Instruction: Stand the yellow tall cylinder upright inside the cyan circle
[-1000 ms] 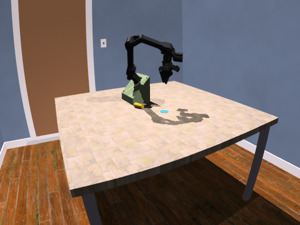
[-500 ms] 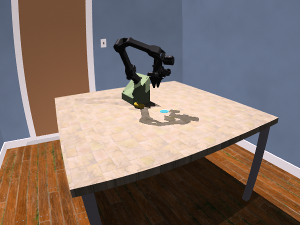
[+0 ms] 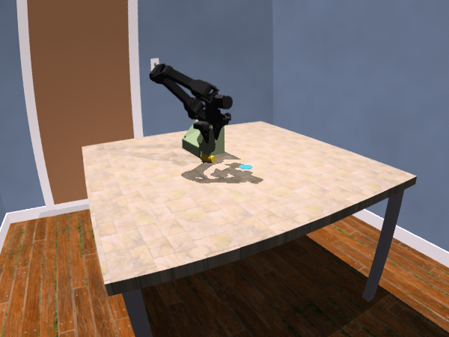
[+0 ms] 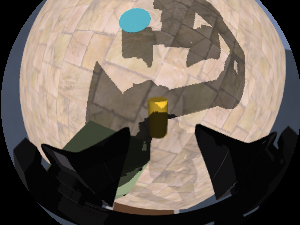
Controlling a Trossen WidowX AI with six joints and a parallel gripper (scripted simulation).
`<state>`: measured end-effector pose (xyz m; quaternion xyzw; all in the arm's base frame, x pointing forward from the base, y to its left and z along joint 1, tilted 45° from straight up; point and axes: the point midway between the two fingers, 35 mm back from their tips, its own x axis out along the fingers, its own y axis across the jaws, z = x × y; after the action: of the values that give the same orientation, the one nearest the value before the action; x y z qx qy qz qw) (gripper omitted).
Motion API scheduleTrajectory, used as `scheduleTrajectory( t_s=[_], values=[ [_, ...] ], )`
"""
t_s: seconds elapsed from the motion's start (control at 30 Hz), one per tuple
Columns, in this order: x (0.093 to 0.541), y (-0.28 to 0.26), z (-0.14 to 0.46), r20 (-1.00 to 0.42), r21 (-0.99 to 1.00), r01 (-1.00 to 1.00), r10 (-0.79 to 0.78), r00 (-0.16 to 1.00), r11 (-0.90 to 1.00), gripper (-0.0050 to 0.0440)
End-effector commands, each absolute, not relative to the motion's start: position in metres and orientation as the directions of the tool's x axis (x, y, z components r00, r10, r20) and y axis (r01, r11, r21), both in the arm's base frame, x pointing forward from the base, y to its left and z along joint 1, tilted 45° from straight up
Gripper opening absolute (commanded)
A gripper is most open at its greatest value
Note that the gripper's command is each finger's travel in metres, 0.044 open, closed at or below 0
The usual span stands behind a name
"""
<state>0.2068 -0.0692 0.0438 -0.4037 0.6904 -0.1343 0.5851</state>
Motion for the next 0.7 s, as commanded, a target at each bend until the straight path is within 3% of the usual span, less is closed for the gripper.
scheduleTrajectory(
  t_s=[0.0, 0.67],
  values=[
    [0.202, -0.077, 0.037, -0.708, -0.651, -0.394, -0.706, 0.009, 0.649, 0.0314],
    [0.202, -0.110, 0.004, -0.708, -0.651, -0.394, -0.706, 0.008, 0.649, 0.0314]
  ],
)
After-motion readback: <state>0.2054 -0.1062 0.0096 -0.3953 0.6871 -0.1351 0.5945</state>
